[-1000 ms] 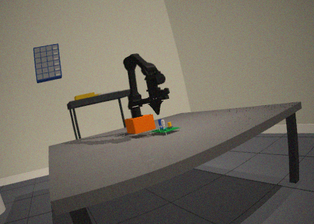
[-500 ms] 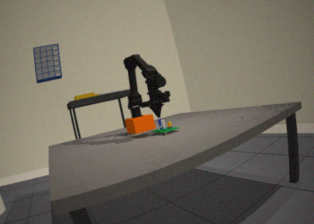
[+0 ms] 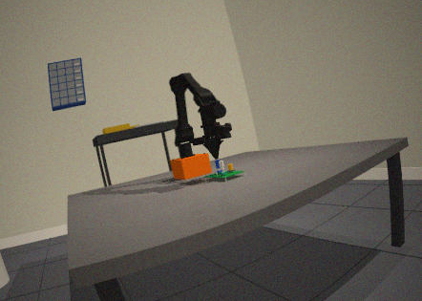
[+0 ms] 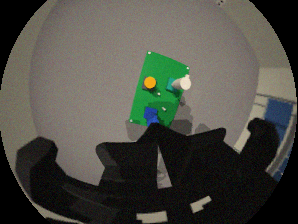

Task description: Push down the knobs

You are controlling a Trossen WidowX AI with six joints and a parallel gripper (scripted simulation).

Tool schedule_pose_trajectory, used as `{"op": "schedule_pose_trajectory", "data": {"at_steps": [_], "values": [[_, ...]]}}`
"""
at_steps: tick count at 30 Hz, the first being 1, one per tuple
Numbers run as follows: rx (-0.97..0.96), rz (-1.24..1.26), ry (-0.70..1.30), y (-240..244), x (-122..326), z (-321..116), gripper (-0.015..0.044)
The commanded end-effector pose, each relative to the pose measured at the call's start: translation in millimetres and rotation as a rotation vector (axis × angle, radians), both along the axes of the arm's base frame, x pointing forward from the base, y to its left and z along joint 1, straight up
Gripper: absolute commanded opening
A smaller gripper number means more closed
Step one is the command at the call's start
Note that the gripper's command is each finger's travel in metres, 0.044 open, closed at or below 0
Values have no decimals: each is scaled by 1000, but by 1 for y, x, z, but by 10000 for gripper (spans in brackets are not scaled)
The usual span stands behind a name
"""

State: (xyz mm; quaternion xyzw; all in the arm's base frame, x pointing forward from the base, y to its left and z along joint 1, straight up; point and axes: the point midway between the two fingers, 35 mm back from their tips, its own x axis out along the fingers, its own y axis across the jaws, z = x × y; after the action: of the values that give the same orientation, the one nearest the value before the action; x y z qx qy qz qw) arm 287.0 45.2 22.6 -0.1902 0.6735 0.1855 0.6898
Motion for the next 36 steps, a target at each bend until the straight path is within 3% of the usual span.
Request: {"op": "schedule_pose_trajectory", "data": {"at_steps": [1,36], "values": [[3,-4,0,0,0,-1,0],[3,-4,0,0,0,-6,0]]}}
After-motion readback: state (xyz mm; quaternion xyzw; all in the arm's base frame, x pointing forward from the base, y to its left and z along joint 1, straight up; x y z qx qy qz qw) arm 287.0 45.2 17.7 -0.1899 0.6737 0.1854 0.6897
